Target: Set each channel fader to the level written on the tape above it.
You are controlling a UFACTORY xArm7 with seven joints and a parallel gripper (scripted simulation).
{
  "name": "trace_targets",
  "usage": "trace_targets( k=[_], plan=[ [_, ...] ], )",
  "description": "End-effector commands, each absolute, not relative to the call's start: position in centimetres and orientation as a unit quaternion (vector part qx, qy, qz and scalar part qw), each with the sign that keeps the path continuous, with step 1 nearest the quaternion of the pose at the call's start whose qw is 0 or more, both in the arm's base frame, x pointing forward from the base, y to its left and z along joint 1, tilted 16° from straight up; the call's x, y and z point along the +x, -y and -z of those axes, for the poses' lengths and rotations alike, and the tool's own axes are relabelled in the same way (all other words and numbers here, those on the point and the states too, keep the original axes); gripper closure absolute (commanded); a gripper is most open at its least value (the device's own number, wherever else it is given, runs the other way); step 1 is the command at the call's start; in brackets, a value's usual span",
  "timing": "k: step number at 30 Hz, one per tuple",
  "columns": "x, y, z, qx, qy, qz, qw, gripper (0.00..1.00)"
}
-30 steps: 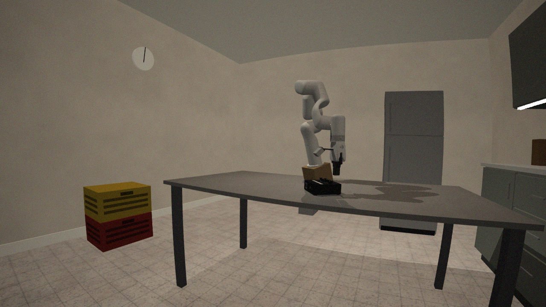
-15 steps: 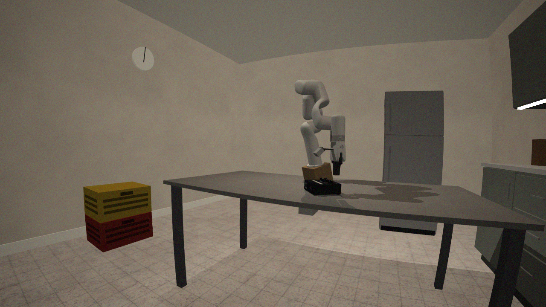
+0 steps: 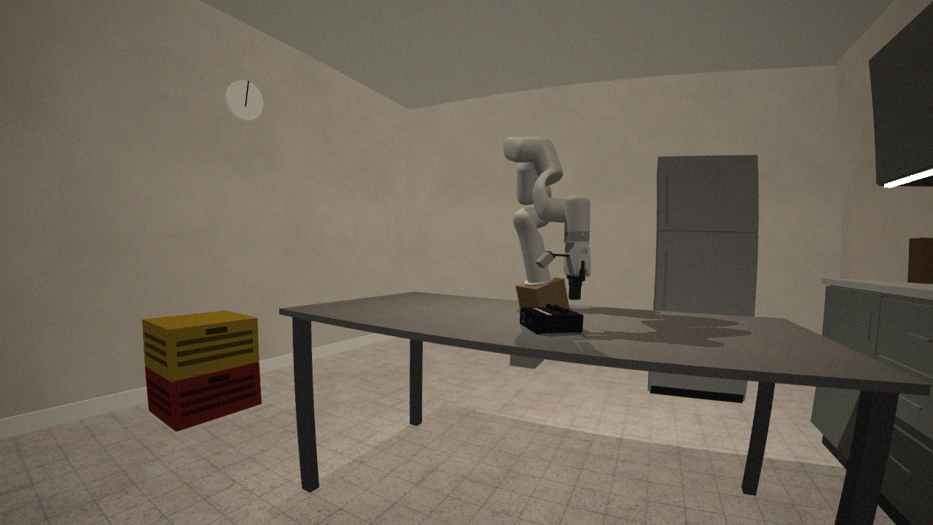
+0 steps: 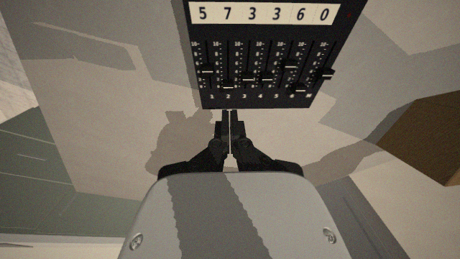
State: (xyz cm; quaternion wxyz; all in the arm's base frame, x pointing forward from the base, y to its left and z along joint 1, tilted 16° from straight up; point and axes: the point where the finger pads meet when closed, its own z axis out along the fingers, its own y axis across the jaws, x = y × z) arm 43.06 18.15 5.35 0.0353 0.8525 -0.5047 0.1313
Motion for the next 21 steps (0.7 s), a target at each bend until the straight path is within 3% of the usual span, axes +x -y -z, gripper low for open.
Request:
trace_targets(
  k=[1, 21],
  plan=[
    [43.16, -18.27, -5.48, 0.853, 0.504, -0.132, 0.033, 1.00],
    [43.22, -18.19, -5.06, 0.852, 0.505, -0.133, 0.034, 1.00]
  ],
)
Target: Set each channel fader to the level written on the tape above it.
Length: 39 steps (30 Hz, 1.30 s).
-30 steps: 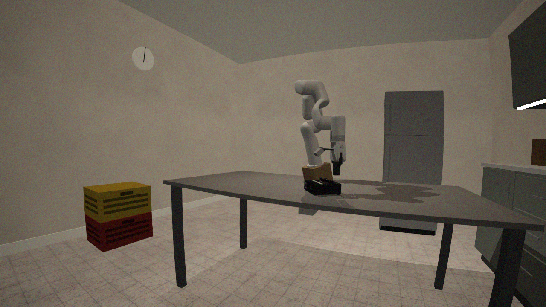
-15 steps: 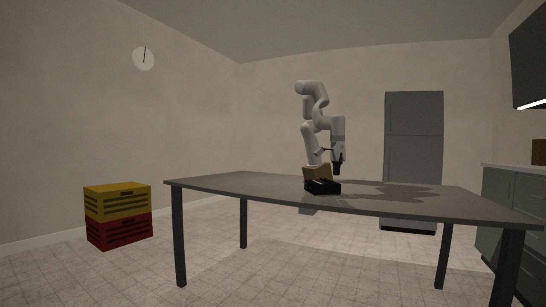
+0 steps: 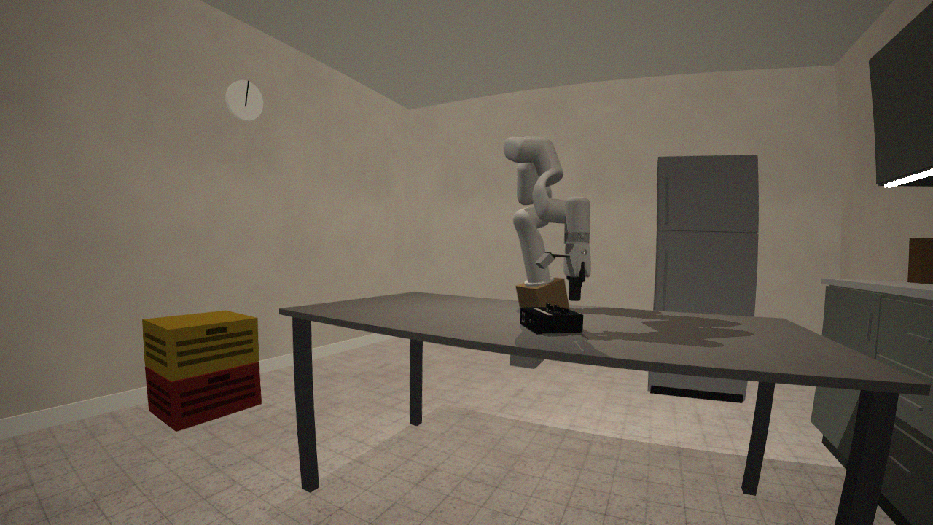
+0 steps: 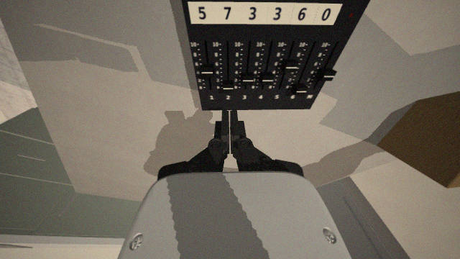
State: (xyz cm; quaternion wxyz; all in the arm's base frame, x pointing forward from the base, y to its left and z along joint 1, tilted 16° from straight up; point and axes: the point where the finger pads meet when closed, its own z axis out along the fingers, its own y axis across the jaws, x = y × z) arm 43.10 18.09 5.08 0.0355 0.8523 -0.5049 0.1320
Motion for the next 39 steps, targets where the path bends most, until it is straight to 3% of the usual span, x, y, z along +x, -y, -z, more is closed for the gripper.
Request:
trace_targets(
  k=[1, 39],
  plan=[
    [43.2, -18.2, -5.1, 0.852, 0.505, -0.133, 0.034, 1.00],
    [43.5, -17.8, -3.2, 0.852, 0.505, -0.133, 0.034, 1.00]
  ],
)
